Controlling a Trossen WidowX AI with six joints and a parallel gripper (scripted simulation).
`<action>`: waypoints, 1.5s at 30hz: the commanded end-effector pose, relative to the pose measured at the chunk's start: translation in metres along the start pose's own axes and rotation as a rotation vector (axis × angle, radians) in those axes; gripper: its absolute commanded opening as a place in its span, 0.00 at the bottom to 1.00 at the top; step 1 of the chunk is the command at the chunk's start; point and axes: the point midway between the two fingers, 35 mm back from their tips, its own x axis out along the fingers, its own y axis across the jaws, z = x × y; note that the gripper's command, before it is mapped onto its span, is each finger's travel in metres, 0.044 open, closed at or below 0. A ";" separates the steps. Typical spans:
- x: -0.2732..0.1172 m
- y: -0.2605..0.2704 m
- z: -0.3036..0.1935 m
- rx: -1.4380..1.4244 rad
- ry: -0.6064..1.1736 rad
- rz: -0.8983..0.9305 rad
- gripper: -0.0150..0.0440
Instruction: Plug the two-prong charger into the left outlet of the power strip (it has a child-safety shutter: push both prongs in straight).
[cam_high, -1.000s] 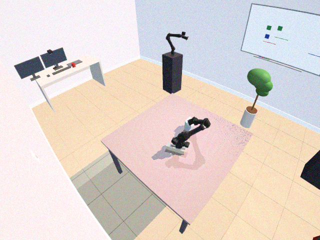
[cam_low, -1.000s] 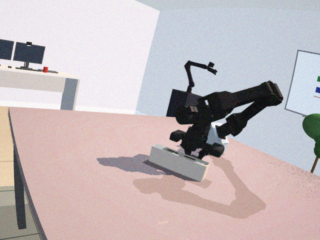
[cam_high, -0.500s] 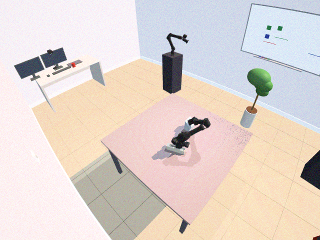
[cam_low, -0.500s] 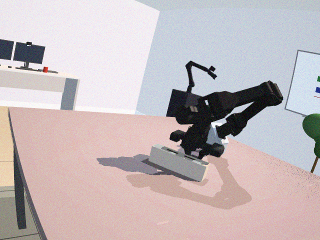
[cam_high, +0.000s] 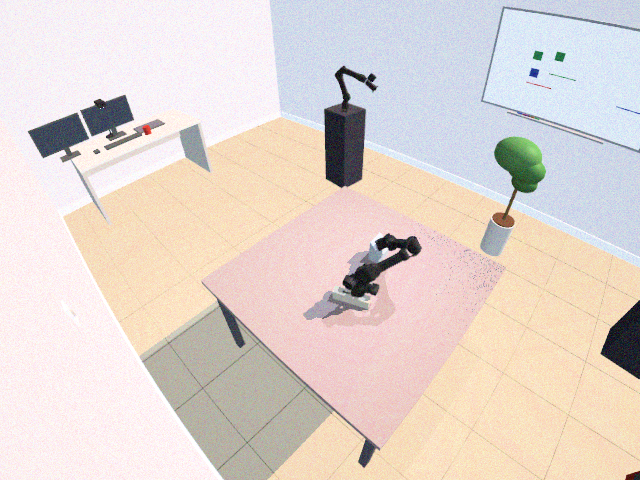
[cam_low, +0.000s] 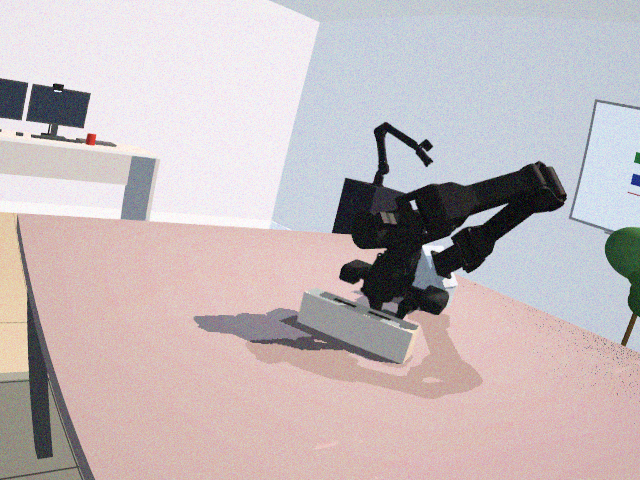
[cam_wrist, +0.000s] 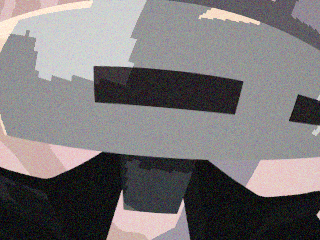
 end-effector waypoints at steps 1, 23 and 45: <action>0.000 0.001 0.006 -0.023 -0.019 0.000 0.25; -0.003 0.001 0.006 -0.023 -0.019 0.000 0.25; -0.003 0.002 0.008 -0.023 -0.019 0.000 0.25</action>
